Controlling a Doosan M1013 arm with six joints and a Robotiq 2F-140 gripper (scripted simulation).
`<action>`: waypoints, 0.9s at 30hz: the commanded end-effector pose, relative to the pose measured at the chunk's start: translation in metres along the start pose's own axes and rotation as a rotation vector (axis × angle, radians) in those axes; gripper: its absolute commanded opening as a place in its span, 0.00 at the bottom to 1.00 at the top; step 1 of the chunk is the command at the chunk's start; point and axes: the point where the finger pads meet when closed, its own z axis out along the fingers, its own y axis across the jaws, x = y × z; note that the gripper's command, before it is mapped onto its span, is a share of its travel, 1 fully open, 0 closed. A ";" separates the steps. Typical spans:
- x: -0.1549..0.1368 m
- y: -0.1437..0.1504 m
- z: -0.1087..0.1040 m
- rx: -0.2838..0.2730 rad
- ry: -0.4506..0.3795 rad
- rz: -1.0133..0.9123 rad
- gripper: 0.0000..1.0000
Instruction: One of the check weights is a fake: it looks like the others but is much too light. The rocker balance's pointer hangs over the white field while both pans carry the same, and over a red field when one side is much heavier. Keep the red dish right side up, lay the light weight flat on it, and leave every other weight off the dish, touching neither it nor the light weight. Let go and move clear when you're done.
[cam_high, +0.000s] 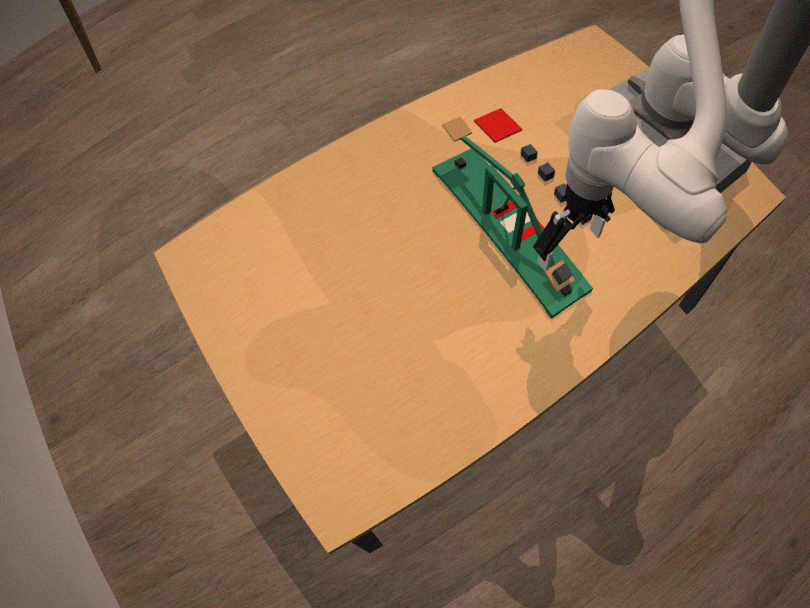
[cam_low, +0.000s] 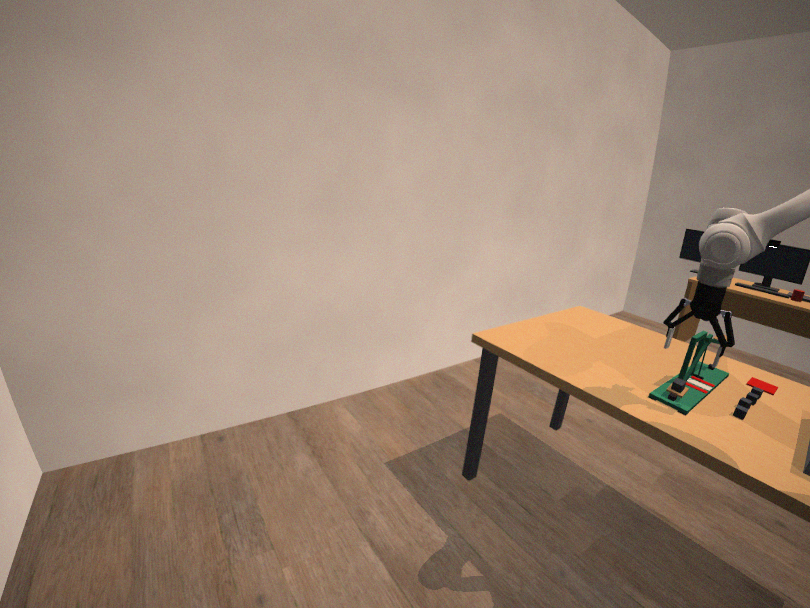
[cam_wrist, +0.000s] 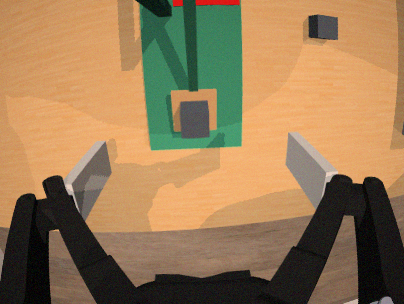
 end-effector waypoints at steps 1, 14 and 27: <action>0.002 -0.001 -0.005 0.000 0.001 0.003 1.00; 0.002 -0.001 -0.005 0.000 0.001 0.003 1.00; 0.002 -0.001 -0.005 0.000 0.001 0.003 1.00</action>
